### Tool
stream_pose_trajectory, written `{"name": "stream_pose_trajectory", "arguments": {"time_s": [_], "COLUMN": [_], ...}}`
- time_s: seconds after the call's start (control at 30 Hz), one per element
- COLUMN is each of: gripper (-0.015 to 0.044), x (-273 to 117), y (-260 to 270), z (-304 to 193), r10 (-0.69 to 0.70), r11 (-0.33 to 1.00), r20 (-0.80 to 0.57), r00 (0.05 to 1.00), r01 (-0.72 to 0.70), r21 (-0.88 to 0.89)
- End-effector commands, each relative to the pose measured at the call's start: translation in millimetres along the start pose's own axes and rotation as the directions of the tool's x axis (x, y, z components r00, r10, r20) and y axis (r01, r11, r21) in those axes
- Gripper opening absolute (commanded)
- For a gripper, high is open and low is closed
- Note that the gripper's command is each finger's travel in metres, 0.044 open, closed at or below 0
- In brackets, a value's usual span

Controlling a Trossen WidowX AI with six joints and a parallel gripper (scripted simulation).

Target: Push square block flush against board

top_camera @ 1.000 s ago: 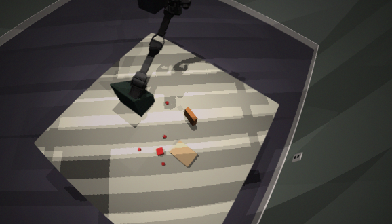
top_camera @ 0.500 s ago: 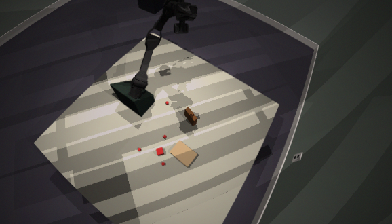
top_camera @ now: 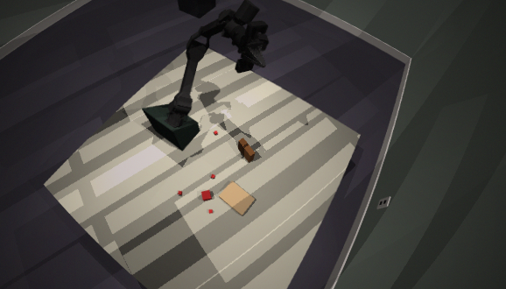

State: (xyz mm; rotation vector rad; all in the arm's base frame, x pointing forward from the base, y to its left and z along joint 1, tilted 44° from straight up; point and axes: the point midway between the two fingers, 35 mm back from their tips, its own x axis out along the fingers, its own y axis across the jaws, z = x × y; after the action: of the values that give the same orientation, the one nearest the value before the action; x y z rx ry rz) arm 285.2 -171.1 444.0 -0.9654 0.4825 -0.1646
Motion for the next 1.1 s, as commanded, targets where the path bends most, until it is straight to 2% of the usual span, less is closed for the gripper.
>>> {"name": "stream_pose_trajectory", "arguments": {"time_s": [0.0, 0.3, 0.5, 0.77, 1.07], "gripper": [0.0, 0.0, 0.0, 0.0, 0.0], "x": [25.0, 58.2, 83.1, 103.9, 105.1], "y": [26.2, 75.4, 126.3, 205.0, 298.2], "z": [6.8, 29.5, 45.3, 67.1, 87.7], "r10": [0.109, 0.28, 0.445, 0.655, 0.84], "r11": [0.994, 0.959, 0.893, 0.746, 0.514], "r20": [0.039, 0.114, 0.168, 0.222, 0.246], "r00": [0.993, 0.953, 0.88, 0.722, 0.483], "r01": [-0.109, -0.283, -0.451, -0.665, -0.854], "r21": [-0.002, 0.01, -0.003, -0.036, -0.079]}}
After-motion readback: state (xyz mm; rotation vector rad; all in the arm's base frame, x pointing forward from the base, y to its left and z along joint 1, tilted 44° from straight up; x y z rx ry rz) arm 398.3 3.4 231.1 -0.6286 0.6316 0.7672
